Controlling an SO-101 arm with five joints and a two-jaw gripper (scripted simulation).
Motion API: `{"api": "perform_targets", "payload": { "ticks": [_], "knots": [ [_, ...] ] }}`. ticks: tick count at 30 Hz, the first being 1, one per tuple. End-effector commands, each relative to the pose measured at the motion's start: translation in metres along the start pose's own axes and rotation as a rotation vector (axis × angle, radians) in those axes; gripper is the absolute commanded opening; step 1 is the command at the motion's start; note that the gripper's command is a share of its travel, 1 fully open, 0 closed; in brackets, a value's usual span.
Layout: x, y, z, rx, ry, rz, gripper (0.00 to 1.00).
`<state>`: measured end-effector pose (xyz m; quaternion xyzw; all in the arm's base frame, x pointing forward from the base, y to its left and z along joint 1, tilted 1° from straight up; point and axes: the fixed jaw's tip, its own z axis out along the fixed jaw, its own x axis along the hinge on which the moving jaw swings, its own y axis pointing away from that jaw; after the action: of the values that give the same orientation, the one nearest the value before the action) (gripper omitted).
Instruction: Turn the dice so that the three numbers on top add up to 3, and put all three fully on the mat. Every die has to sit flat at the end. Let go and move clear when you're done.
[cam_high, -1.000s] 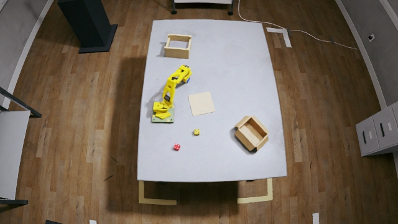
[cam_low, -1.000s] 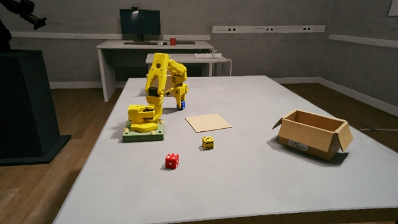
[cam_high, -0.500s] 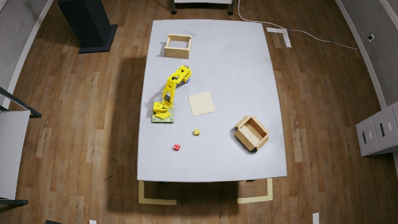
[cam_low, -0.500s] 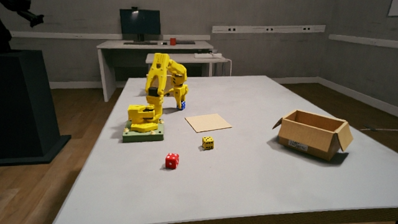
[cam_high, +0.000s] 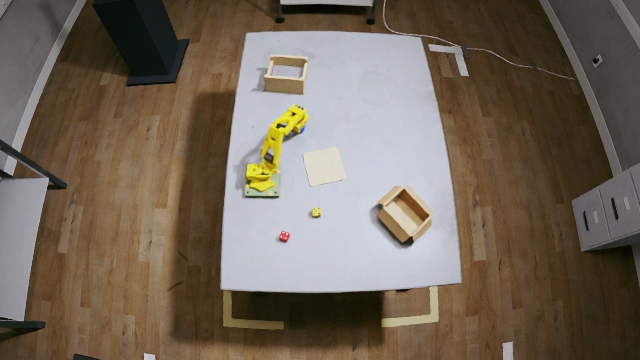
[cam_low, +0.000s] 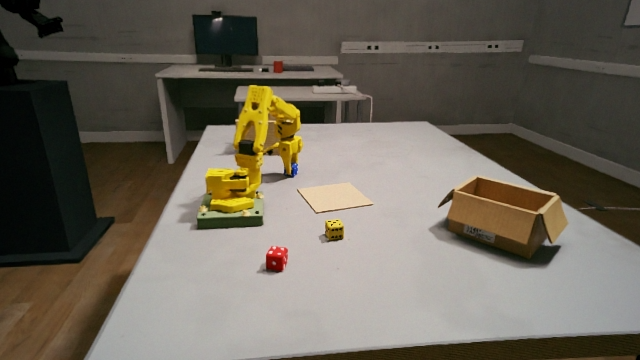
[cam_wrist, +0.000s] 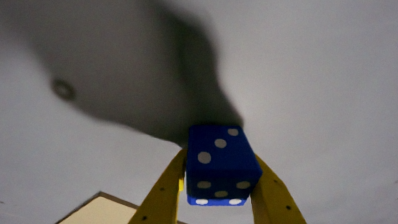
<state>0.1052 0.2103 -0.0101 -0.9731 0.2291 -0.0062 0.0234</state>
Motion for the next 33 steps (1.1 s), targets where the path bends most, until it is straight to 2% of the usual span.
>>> {"api": "perform_targets", "payload": {
  "ticks": [1, 11, 21, 33],
  "knots": [
    [0.0013, 0.0050, 0.0055, -0.025, -0.001, -0.004, 0.00],
    [0.0013, 0.0050, 0.0057, -0.025, -0.001, -0.004, 0.00],
    [0.0013, 0.0050, 0.0057, -0.025, -0.001, -0.004, 0.16],
    [0.0013, 0.0050, 0.0057, -0.025, -0.001, -0.004, 0.19]
  ]
}}
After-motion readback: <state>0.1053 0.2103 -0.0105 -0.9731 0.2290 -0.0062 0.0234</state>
